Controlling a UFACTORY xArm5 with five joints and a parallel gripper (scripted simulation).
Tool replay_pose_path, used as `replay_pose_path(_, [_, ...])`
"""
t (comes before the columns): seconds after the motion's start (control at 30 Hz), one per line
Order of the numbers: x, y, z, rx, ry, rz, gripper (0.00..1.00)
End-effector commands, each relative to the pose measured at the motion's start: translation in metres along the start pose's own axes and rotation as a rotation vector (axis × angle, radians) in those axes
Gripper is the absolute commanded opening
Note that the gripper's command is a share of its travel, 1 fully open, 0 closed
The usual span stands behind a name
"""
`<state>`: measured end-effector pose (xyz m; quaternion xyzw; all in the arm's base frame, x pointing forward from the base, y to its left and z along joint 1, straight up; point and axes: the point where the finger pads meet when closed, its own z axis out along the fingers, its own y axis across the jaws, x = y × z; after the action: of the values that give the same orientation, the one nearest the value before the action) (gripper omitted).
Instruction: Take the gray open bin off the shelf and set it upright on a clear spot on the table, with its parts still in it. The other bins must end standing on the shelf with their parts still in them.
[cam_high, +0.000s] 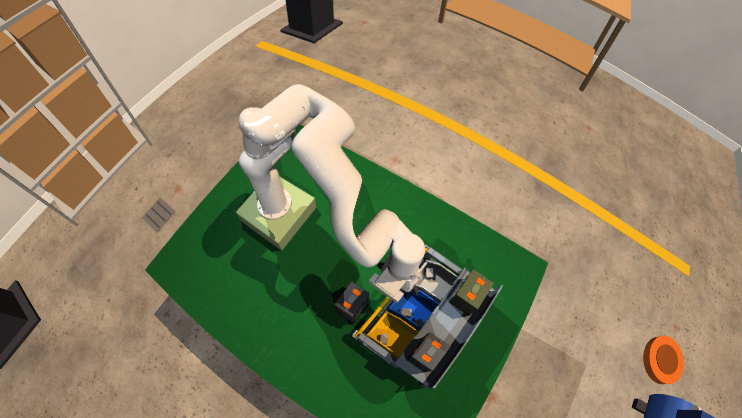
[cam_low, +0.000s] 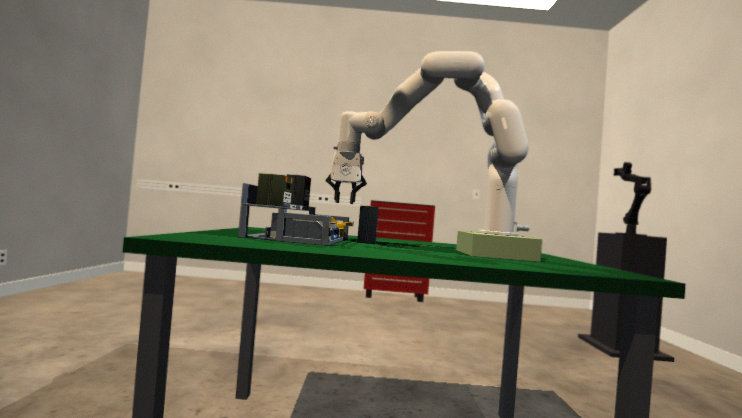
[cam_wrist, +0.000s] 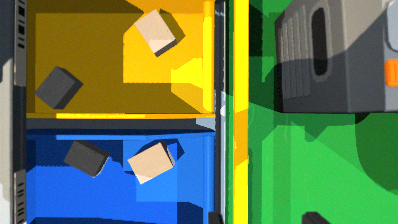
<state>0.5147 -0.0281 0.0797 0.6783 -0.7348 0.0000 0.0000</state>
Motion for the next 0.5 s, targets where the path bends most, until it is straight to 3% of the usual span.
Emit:
replay_pose_path(0.0, [0.0,-0.002,0.005,0.005,-0.007,0.0,0.48])
replay_pose_path(0.47, [0.0,-0.002,0.028,0.005,-0.007,0.0,0.48])
